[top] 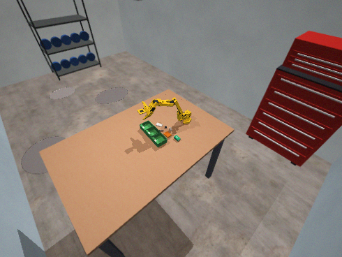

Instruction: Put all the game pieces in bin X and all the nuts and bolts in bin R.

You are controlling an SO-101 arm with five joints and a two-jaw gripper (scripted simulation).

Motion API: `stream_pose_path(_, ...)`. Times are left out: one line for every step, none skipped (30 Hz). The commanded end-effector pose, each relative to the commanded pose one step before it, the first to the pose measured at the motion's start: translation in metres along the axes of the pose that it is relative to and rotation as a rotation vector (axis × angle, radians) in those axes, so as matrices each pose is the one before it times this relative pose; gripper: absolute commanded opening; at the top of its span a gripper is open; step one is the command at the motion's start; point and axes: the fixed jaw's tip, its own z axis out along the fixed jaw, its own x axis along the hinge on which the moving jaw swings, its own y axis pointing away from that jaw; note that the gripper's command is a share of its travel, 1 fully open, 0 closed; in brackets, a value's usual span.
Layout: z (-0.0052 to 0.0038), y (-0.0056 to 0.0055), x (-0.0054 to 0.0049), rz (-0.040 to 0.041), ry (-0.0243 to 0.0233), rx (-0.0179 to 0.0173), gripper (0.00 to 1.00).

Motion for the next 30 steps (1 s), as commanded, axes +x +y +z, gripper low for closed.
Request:
stream_pose_path(-0.009278, -0.00746, -0.01093, 0.00267, -0.05483, 0.02450, 1.00)
stream_pose_path(0.000000, 0.00000, 0.00000, 0.00000, 0.00000, 0.00000, 1.00)
stream_pose_path(0.000000, 0.00000, 0.00000, 0.00000, 0.00000, 0.00000, 1.00)
stream_pose_path(0.000000, 0.00000, 0.00000, 0.00000, 0.00000, 0.00000, 1.00)
stream_pose_path(0.000000, 0.00000, 0.00000, 0.00000, 0.00000, 0.00000, 1.00)
stream_pose_path(0.000000, 0.00000, 0.00000, 0.00000, 0.00000, 0.00000, 1.00)
stream_pose_path(0.000000, 0.00000, 0.00000, 0.00000, 0.00000, 0.00000, 1.00)
stream_pose_path(0.000000, 0.00000, 0.00000, 0.00000, 0.00000, 0.00000, 1.00)
stream_pose_path(0.000000, 0.00000, 0.00000, 0.00000, 0.00000, 0.00000, 1.00)
stream_pose_path(0.000000, 0.00000, 0.00000, 0.00000, 0.00000, 0.00000, 1.00)
stream_pose_path(0.000000, 0.00000, 0.00000, 0.00000, 0.00000, 0.00000, 1.00)
stream_pose_path(0.000000, 0.00000, 0.00000, 0.00000, 0.00000, 0.00000, 1.00)
stream_pose_path(-0.002796, -0.00005, -0.00014, -0.00005, 0.00392, -0.00123, 1.00)
stream_pose_path(0.000000, 0.00000, 0.00000, 0.00000, 0.00000, 0.00000, 1.00)
stream_pose_path(0.000000, 0.00000, 0.00000, 0.00000, 0.00000, 0.00000, 1.00)
stream_pose_path(0.000000, 0.00000, 0.00000, 0.00000, 0.00000, 0.00000, 1.00)
stream_pose_path(0.000000, 0.00000, 0.00000, 0.00000, 0.00000, 0.00000, 1.00)
stream_pose_path(0.000000, 0.00000, 0.00000, 0.00000, 0.00000, 0.00000, 1.00)
stream_pose_path(0.000000, 0.00000, 0.00000, 0.00000, 0.00000, 0.00000, 1.00)
stream_pose_path(0.000000, 0.00000, 0.00000, 0.00000, 0.00000, 0.00000, 1.00)
stream_pose_path(0.000000, 0.00000, 0.00000, 0.00000, 0.00000, 0.00000, 1.00)
stream_pose_path(0.000000, 0.00000, 0.00000, 0.00000, 0.00000, 0.00000, 1.00)
stream_pose_path(0.000000, 0.00000, 0.00000, 0.00000, 0.00000, 0.00000, 1.00)
stream_pose_path(0.000000, 0.00000, 0.00000, 0.00000, 0.00000, 0.00000, 1.00)
stream_pose_path(0.000000, 0.00000, 0.00000, 0.00000, 0.00000, 0.00000, 1.00)
stream_pose_path(0.000000, 0.00000, 0.00000, 0.00000, 0.00000, 0.00000, 1.00)
stream_pose_path(0.000000, 0.00000, 0.00000, 0.00000, 0.00000, 0.00000, 1.00)
stream_pose_path(0.000000, 0.00000, 0.00000, 0.00000, 0.00000, 0.00000, 1.00)
stream_pose_path(0.000000, 0.00000, 0.00000, 0.00000, 0.00000, 0.00000, 1.00)
stream_pose_path(0.000019, 0.00000, 0.00001, -0.00002, 0.00007, -0.00003, 1.00)
